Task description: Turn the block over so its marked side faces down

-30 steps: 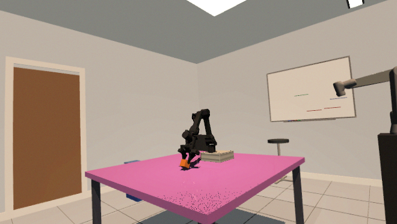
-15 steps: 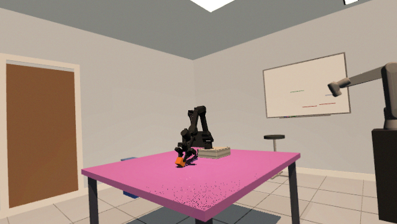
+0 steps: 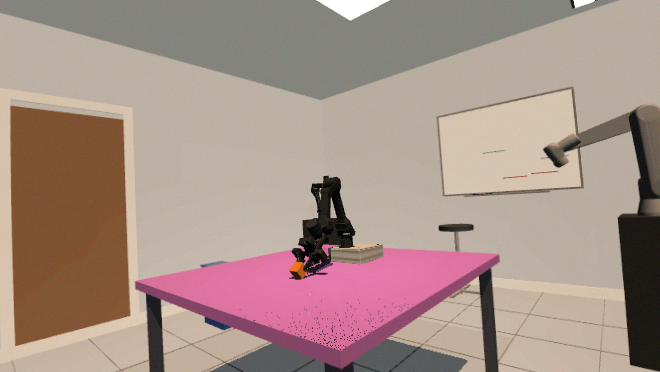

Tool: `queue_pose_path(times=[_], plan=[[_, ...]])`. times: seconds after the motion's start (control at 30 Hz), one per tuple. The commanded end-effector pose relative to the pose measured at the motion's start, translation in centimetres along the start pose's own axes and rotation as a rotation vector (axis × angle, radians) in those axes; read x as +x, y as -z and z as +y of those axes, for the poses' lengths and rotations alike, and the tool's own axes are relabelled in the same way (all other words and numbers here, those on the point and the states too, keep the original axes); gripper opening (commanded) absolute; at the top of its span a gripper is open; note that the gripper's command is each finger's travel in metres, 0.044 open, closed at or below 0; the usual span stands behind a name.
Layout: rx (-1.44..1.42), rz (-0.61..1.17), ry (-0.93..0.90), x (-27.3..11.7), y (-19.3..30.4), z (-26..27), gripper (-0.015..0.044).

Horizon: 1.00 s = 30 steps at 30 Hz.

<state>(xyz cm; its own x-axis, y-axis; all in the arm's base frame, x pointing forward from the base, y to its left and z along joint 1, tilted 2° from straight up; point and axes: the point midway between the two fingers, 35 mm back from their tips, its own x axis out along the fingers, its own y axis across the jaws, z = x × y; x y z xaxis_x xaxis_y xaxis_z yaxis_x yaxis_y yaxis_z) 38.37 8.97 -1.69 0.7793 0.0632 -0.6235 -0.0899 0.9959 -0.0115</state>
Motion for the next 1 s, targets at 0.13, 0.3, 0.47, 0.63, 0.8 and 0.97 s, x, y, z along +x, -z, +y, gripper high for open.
queue_pose_path(times=[0.13, 0.3, 0.47, 0.63, 0.8, 0.97], plan=[[-0.007, -0.091, 0.007, -0.6, 1.4, -0.3, 0.0000], [-0.005, -0.142, 0.008, -1.1, 1.5, -0.4, 0.0000], [-0.005, -0.176, 0.008, -1.3, 1.3, -0.4, 0.0000], [-0.005, -0.176, 0.008, -1.3, 1.3, -0.4, 0.0000], [-0.005, -0.176, 0.008, -1.3, 1.3, -0.4, 0.0000], [-0.005, -0.176, 0.008, -1.3, 1.3, -0.4, 0.0079]])
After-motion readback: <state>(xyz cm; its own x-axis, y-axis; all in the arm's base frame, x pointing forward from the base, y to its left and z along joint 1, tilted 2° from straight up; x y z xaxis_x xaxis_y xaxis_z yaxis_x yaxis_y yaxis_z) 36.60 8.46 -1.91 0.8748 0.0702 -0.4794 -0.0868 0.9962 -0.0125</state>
